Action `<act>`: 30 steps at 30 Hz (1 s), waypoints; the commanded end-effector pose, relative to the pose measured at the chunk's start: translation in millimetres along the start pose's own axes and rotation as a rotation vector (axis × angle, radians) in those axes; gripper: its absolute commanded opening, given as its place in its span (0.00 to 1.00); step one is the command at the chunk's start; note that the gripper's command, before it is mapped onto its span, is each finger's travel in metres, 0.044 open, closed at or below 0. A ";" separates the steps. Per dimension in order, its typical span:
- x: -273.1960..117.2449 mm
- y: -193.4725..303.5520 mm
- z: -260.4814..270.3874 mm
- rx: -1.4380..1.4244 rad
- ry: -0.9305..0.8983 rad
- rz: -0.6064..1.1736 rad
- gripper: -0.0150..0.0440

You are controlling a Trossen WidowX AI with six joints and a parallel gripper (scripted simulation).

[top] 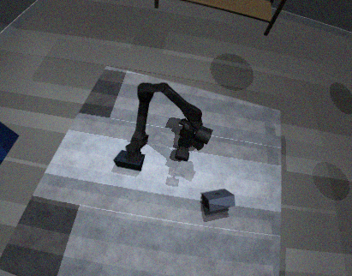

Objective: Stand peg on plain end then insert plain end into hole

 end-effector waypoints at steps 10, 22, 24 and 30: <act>3.9 -24.9 2.9 -0.128 0.147 -0.058 0.25; 7.6 -47.2 8.3 -0.230 0.275 -0.113 0.25; 8.2 -51.0 9.4 -0.247 0.297 -0.123 0.25; 9.8 -62.1 13.3 -0.294 0.360 -0.152 0.25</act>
Point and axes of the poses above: the point midway between the two fingers, 35 mm back from their tips, its own x axis out along the fingers, its own z axis across the jaws, y = z × x, the point moved 8 cm from there along -x, back along the fingers, and after that the axes turned 13 degrees about x, right-handed, at the moved point
